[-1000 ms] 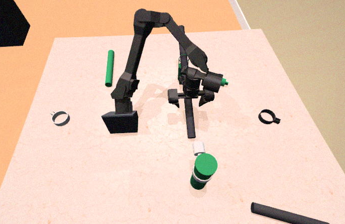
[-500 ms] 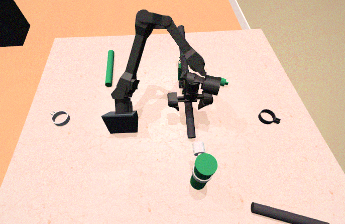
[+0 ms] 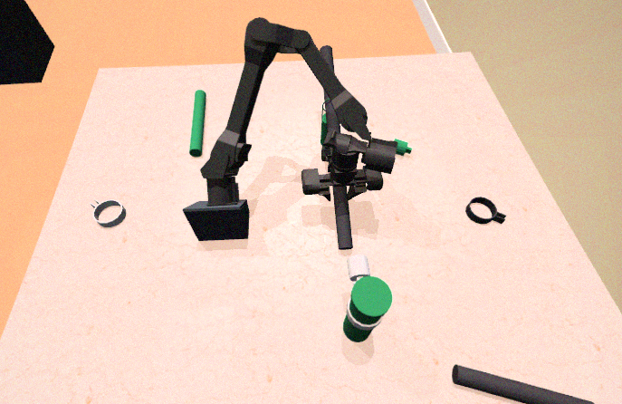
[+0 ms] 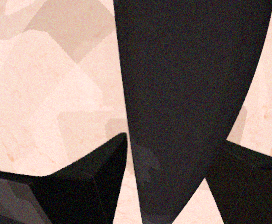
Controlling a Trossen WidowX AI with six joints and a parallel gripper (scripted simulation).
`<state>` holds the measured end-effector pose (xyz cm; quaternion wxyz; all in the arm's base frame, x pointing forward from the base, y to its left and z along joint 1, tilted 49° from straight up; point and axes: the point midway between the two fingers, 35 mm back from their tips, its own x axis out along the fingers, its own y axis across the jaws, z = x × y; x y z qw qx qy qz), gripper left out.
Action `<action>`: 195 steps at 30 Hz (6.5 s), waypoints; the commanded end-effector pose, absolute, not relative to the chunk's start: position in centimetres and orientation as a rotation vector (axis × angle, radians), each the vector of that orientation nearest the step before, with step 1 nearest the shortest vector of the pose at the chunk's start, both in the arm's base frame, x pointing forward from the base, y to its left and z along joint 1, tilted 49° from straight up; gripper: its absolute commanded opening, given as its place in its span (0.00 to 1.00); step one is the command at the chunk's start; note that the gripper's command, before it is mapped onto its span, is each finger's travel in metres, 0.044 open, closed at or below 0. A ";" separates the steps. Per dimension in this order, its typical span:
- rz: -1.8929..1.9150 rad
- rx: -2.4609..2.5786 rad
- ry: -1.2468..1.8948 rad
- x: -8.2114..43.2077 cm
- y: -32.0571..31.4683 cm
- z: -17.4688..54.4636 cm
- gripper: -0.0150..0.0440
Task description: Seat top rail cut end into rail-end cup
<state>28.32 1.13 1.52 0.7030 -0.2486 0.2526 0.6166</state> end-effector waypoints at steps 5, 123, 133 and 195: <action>1.369 -0.548 0.562 28.4 1.2 1.5 0.45; 1.327 -0.748 0.787 27.3 -9.1 0.8 0.25; 1.339 -0.735 0.779 27.3 -8.5 0.9 0.25; 1.353 -0.729 0.776 27.4 -8.7 0.8 0.25</action>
